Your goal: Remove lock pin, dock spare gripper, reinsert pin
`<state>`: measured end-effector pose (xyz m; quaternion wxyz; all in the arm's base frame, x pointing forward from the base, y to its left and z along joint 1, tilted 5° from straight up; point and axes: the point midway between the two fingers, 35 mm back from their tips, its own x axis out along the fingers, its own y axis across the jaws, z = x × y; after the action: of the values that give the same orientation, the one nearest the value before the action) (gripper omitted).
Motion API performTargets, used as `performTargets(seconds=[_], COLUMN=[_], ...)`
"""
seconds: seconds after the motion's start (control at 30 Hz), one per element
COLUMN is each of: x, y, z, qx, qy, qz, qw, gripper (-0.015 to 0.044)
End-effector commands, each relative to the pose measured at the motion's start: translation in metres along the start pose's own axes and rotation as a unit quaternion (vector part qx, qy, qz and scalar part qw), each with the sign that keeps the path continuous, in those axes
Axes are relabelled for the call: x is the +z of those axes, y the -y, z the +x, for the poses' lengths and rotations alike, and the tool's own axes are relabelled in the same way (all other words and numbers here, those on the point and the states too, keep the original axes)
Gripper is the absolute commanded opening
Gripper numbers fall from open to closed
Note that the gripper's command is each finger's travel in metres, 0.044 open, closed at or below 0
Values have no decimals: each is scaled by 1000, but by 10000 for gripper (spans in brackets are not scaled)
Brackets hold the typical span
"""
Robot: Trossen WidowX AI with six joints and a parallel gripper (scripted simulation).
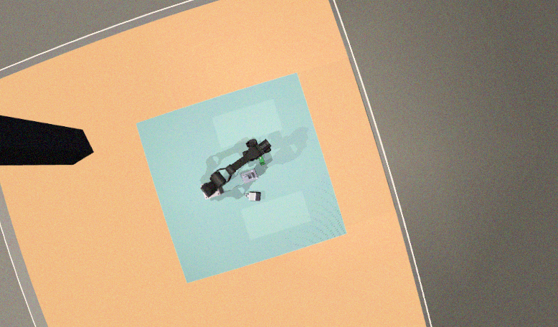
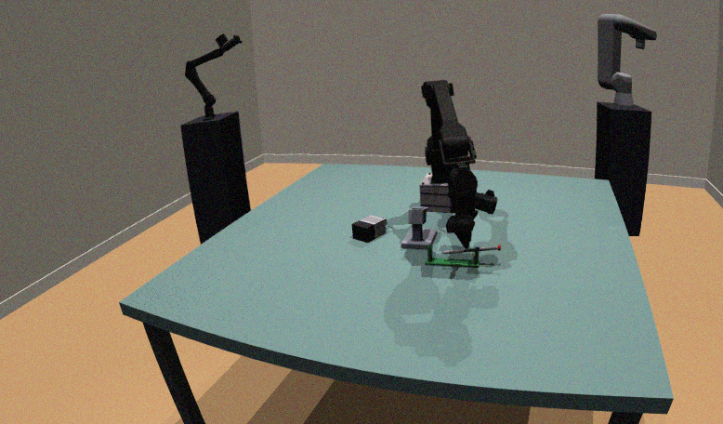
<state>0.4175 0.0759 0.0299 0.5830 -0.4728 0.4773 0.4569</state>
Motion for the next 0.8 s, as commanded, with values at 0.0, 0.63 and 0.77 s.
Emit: performTargets(seconds=[0.0, 0.63, 0.77], x=[-2, -7, -7], y=[-2, -2, -2], z=[11, 39, 39], qx=[6, 6, 6], qy=[0, 0, 0], qz=[-2, -2, -2], qw=[1000, 1000, 1000], gripper=[180, 180, 180])
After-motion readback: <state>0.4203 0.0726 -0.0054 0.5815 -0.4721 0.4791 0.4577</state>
